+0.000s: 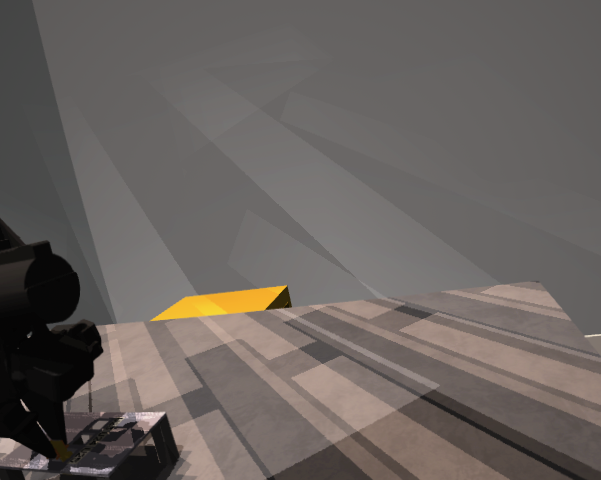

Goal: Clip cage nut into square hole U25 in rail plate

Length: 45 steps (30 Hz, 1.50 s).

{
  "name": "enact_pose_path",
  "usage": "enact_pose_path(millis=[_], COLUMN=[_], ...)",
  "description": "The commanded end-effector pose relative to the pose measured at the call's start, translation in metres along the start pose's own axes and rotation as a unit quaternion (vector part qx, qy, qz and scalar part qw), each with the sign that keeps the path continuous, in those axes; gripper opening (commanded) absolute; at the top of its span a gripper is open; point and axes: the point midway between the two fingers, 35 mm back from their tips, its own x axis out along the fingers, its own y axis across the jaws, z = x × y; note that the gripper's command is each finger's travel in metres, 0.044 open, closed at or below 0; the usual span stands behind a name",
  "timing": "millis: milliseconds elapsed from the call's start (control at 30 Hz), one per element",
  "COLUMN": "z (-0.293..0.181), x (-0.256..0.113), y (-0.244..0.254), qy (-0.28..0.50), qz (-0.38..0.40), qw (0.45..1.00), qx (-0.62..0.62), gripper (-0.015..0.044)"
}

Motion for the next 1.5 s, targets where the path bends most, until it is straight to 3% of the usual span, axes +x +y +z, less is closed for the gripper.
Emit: enact_pose_path(millis=[0,1467], z=[-0.0001,-0.0002], x=[-0.0003,0.0014], y=[0.0002,0.0045], qy=[0.0,0.0], qz=[-0.004,-0.052], qw=[1.0,0.999], qx=[0.001,0.002], gripper=[0.0035,0.0035])
